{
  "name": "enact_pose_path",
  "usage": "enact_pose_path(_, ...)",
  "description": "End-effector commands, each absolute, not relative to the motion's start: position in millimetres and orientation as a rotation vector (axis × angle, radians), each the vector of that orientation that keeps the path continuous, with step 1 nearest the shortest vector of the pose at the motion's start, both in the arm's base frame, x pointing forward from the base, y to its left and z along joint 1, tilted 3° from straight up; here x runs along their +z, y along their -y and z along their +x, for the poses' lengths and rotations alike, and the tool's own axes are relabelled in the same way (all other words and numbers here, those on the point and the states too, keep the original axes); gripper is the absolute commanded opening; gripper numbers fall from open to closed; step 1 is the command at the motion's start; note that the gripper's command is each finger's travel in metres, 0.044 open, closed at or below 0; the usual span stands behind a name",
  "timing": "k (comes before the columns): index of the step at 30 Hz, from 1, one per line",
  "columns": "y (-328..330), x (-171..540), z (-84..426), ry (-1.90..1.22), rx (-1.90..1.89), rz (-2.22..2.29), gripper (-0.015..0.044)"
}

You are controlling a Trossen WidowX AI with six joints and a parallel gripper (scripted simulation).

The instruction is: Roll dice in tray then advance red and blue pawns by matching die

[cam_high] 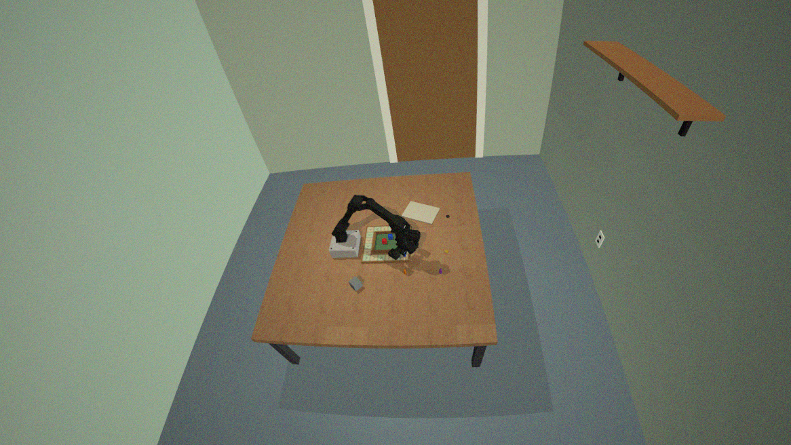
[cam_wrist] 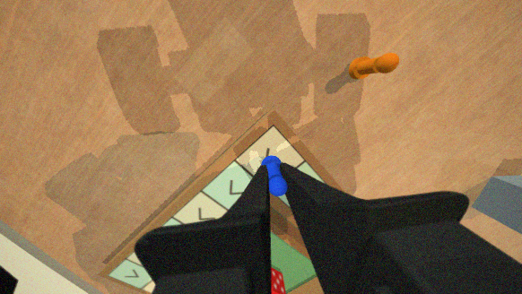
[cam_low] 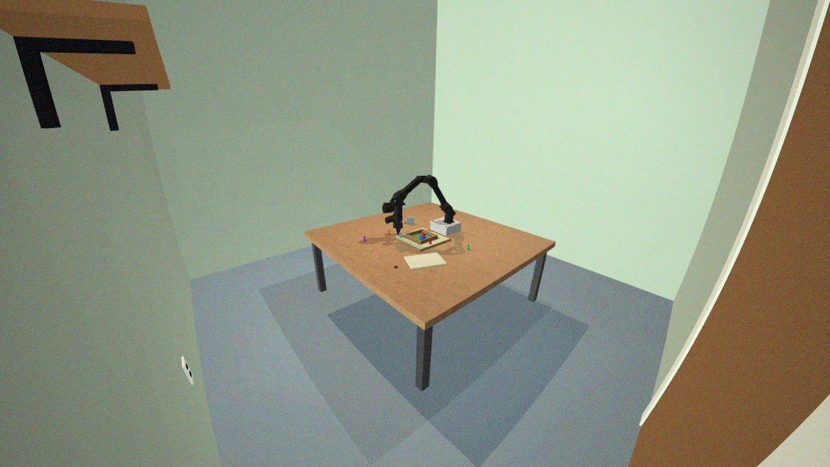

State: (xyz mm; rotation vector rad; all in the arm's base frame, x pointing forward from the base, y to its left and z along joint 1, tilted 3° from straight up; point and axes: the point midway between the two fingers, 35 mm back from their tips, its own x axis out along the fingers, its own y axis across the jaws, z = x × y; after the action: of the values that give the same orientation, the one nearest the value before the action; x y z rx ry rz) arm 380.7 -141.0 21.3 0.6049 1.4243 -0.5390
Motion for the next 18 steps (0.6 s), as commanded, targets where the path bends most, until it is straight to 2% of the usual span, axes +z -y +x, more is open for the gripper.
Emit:
enact_pose_path(1,139.7,12.7,378.5,-1.435,-0.542,0.61,0.0)
enact_pose_path(7,139.5,5.5,378.9,-1.435,-0.542,0.61,0.0)
enact_pose_path(18,141.3,22.6,381.4,-1.427,-0.54,0.606,0.0289)
